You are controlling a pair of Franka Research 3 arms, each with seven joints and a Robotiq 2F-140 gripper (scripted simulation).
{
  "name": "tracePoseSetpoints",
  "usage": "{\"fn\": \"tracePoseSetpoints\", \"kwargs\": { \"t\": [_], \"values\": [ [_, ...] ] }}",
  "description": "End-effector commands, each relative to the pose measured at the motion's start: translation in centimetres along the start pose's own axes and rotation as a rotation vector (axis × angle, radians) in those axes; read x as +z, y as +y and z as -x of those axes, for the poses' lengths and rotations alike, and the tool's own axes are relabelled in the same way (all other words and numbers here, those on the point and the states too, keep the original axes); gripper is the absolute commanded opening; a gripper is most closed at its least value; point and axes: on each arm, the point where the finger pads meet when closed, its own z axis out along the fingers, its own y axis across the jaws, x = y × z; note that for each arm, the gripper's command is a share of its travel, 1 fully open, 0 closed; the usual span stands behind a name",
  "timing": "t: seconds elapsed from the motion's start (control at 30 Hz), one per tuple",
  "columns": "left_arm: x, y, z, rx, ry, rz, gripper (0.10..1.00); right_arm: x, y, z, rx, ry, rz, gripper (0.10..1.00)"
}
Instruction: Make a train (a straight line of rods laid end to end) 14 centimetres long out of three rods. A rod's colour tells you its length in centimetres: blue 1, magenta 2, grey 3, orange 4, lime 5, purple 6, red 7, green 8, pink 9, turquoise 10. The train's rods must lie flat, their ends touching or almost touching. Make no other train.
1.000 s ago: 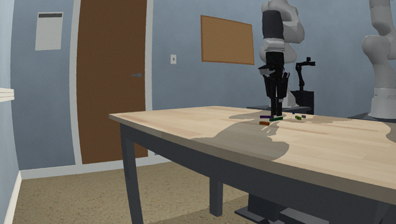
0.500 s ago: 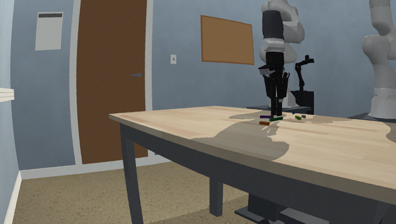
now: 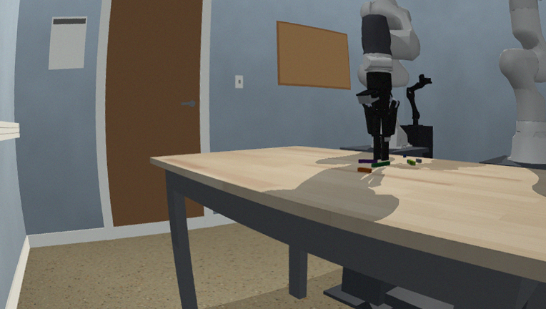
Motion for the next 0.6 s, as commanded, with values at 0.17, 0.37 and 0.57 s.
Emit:
{"fn": "tracePoseSetpoints", "kwargs": {
  "t": [0.17, 0.37, 0.57],
  "values": [
    [0.0, 0.0, 0.2, 0.003, -0.005, -0.001, 1.0, 0.8, 0.0, -0.1, -0.005, 0.001, -0.001, 0.231],
    [0.0, 0.0, 0.2, 0.003, -0.005, -0.001, 1.0, 1.2, 0.0, -0.1, -0.005, 0.001, -0.001, 0.231],
    [0.0, 0.0, 0.2, 0.003, -0.005, -0.001, 1.0, 1.4, 0.0, -0.1, -0.005, 0.001, -0.001, 0.231]
  ]
}}
